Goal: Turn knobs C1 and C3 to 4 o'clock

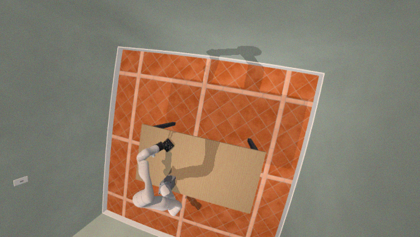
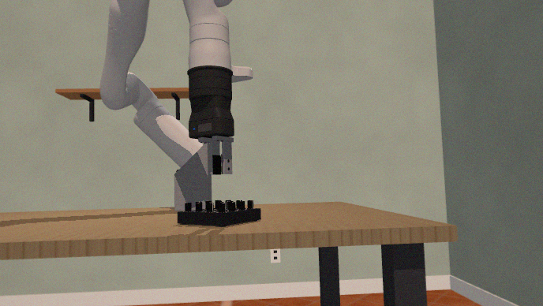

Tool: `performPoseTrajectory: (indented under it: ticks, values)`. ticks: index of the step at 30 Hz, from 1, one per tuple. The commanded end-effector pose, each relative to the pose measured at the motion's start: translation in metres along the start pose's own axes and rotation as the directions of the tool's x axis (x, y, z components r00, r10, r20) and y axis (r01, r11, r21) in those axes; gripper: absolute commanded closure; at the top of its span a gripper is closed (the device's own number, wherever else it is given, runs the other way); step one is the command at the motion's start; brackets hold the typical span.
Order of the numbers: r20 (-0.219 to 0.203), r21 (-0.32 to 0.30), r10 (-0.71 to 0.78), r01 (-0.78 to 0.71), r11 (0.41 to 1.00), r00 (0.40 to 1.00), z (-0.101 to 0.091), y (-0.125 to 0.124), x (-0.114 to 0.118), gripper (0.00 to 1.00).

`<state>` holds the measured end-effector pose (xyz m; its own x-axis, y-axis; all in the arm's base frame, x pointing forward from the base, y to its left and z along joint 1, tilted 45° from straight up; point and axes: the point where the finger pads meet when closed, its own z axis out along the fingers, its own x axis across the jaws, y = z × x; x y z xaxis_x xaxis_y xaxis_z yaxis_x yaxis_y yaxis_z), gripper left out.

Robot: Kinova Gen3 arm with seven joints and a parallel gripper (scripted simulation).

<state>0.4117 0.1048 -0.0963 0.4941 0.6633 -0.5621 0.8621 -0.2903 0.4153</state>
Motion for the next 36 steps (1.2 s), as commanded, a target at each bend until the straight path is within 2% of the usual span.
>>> performPoseTrajectory:
  ticks: [1,36]
  values:
    - [-0.003,-0.001,-0.007,0.007,1.0,1.0,-0.0018,0.0026,0.0011,0.54]
    - [-0.001,0.0,-0.008,0.008,1.0,1.0,0.0013,0.0027,0.0013,0.54]
